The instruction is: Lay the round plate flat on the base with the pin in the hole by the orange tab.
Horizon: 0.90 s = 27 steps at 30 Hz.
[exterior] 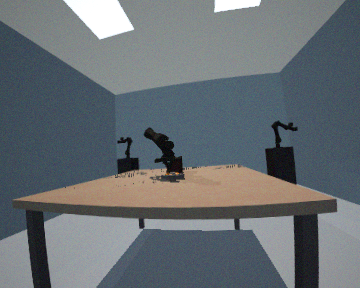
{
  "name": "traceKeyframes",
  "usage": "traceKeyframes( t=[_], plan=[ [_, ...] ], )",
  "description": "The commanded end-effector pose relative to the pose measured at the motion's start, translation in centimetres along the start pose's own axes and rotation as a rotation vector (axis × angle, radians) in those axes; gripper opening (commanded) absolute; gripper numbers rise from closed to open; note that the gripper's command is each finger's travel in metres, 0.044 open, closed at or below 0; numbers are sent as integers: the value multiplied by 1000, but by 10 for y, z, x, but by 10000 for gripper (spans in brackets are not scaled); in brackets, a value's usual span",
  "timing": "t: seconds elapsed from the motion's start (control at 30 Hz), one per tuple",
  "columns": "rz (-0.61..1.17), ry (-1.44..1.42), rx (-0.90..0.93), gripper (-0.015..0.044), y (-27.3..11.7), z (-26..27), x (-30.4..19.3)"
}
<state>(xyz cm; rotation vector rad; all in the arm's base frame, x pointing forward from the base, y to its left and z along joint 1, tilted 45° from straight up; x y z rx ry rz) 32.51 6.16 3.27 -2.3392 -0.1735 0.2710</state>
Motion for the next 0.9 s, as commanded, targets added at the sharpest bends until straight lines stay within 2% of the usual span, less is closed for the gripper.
traceKeyframes(
  t=[0.0,0.13,0.2,0.87],
  plan=[
    [-17,8,4,0,-22,0,1],
    [-16,7,4,0,-38,0,-4],
    [-11,-2,-1,0,-29,2,-3],
    [-11,-2,-1,0,-29,2,-3]
  ],
)
Point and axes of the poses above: the point midway between the two fingers, 35 mm back from their tips, its own y axis out along the fingers, its own z axis across the jaws, x = y × z, the point moved 7 cm from there along -y, back along the fingers, and after that the axes turned 12 degrees about -y, right-handed, at the moved point
